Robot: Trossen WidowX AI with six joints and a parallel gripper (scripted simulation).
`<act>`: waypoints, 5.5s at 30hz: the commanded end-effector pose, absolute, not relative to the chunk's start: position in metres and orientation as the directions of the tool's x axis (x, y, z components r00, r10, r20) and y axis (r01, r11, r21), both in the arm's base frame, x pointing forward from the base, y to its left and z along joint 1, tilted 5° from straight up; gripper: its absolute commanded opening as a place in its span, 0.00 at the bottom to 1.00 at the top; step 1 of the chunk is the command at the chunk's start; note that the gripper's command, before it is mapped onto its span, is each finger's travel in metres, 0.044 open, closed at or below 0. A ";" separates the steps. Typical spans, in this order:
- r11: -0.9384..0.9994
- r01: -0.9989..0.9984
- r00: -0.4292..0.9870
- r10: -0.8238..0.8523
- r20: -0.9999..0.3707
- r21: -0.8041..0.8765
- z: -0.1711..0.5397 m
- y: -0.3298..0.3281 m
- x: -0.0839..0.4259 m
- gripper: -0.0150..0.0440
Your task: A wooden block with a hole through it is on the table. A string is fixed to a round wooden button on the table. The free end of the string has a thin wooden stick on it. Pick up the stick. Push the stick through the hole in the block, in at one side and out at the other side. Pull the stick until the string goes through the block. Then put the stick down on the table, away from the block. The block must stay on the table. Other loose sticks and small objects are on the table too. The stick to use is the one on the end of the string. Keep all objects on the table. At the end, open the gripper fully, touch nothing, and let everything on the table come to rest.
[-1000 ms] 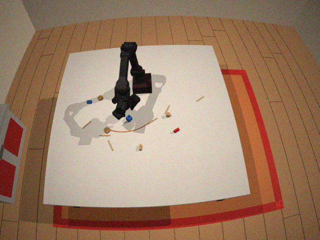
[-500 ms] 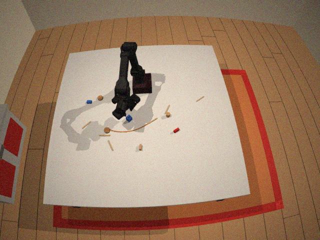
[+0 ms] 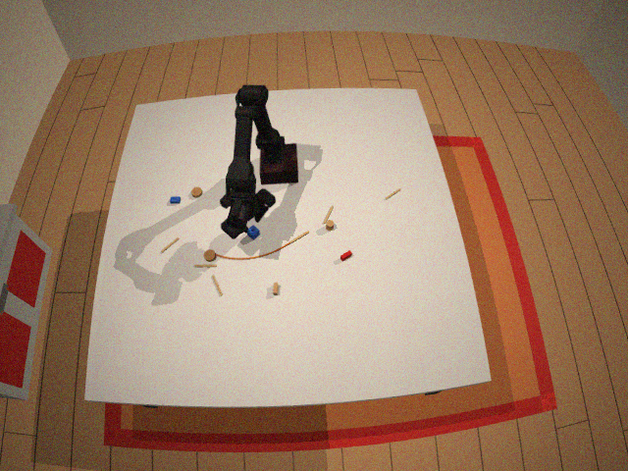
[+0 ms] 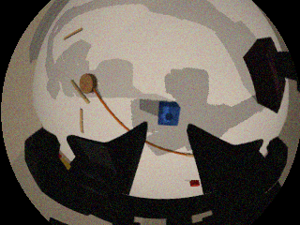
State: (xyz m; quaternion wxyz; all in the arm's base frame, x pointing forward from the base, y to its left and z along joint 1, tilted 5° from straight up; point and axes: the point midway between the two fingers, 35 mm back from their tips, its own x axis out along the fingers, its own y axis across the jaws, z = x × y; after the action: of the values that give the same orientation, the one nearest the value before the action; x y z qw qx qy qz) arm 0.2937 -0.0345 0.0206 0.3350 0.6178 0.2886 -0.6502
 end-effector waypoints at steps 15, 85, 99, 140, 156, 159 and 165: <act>-0.608 0.793 -0.023 -0.073 -0.997 0.026 -0.013 -0.036 0.289 0.66; -0.612 0.790 0.089 0.068 -0.994 0.029 -0.006 -0.045 0.283 0.25; -0.612 0.791 0.211 0.235 -0.949 0.024 -0.012 -0.055 0.275 0.25; -0.606 0.795 0.440 0.552 -0.709 0.022 -0.025 -0.076 0.260 0.52; -0.603 0.797 0.440 0.554 -0.706 0.024 0.031 -0.102 0.239 0.66; -0.603 0.797 0.440 0.554 -0.706 0.024 0.031 -0.102 0.239 0.66; -0.603 0.797 0.440 0.554 -0.706 0.024 0.031 -0.102 0.239 0.66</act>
State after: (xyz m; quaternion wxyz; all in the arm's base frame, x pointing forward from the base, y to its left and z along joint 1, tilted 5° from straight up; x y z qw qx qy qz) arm 0.2395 -0.1014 0.0307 0.1781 0.8310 0.4065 -0.3355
